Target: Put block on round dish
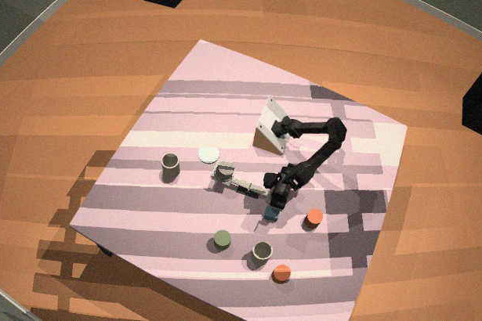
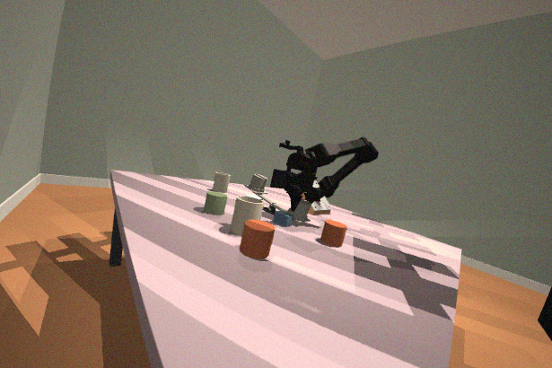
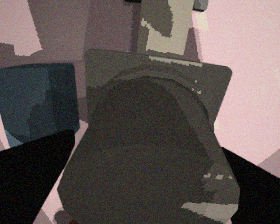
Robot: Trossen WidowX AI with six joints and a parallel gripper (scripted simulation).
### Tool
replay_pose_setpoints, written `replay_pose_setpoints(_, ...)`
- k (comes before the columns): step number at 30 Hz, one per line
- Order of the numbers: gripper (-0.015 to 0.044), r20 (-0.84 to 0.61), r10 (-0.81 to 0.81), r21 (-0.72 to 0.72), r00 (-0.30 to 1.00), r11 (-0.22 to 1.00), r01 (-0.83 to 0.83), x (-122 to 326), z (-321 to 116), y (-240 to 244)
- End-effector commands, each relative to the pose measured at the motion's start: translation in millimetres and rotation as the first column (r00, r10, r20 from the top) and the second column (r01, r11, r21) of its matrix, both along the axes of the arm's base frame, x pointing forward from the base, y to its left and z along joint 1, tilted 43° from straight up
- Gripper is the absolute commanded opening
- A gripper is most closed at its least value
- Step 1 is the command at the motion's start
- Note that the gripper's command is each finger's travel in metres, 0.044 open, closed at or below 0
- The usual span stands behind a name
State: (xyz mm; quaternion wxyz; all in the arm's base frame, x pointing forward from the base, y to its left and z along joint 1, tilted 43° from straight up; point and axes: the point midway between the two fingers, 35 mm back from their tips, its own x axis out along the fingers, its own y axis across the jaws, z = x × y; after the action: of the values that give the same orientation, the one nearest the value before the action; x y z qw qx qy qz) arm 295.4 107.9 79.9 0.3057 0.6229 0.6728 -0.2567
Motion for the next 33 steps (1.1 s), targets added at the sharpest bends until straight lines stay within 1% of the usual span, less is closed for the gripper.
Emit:
replay_pose_setpoints(1, 0.0407, -0.011, -0.003, 0.003, 1.0, 1.0, 0.003, -2, -2, 1)
replay_pose_setpoints(15, 0.0313, -0.011, -0.003, 0.003, 1.0, 1.0, 0.003, -2, -2, 1)
replay_pose_setpoints(27, 0.0, -0.011, -0.006, 0.001, 1.0, 1.0, 0.006, 1, 5, -6)
replay_pose_setpoints(33, 0.0, -0.011, -0.007, -0.001, 1.0, 1.0, 0.007, 2, 10, -12)
